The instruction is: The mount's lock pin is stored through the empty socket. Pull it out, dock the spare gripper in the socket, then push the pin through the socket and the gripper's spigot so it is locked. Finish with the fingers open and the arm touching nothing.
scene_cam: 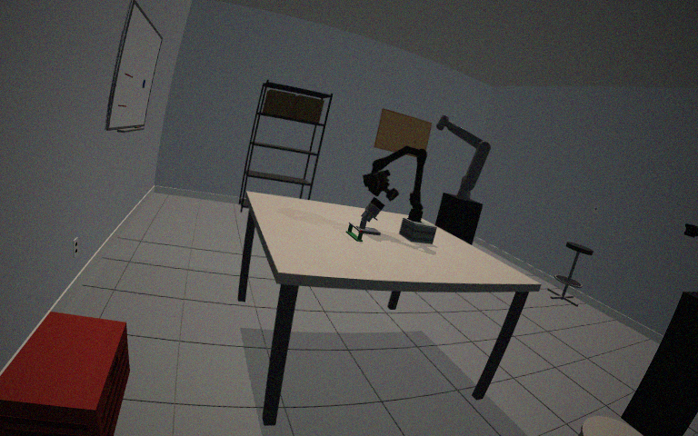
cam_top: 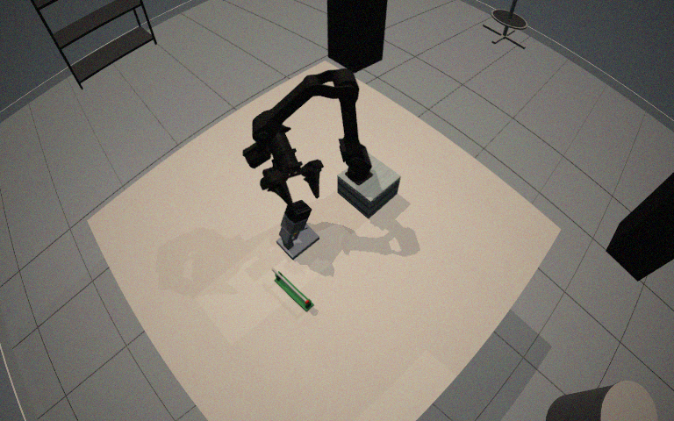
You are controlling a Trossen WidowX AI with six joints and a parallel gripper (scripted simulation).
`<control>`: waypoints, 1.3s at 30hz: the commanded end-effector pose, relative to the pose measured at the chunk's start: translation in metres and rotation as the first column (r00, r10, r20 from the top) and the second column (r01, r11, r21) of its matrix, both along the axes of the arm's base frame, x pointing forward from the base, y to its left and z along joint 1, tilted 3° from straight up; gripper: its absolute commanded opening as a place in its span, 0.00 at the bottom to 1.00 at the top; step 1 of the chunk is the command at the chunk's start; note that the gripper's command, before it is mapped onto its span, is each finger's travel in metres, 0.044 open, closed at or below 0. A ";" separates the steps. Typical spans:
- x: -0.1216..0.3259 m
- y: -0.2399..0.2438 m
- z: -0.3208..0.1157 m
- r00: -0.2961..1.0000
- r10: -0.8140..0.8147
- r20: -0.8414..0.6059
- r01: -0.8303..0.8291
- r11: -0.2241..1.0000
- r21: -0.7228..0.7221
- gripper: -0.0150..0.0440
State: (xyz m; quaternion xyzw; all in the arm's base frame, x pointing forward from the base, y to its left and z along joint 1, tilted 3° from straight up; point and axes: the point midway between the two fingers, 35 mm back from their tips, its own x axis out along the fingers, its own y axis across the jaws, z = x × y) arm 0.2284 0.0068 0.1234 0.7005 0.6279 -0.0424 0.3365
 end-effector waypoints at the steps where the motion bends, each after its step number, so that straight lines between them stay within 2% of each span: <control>1: 0.000 0.001 0.009 1.000 -0.001 0.000 0.001 1.000 0.000 1.00; 19: 0.000 0.002 0.042 1.000 0.007 -0.003 -0.007 1.000 0.002 1.00; 24: 0.000 0.002 0.035 1.000 0.008 -0.004 -0.008 1.000 0.002 1.00; 27: 0.000 0.018 0.033 1.000 0.004 -0.009 -0.004 1.000 -0.015 0.87; 34: -0.014 0.092 0.035 1.000 0.004 0.000 -0.004 1.000 0.009 0.56; 39: -0.017 0.099 0.037 1.000 0.007 0.001 -0.007 1.000 0.020 0.56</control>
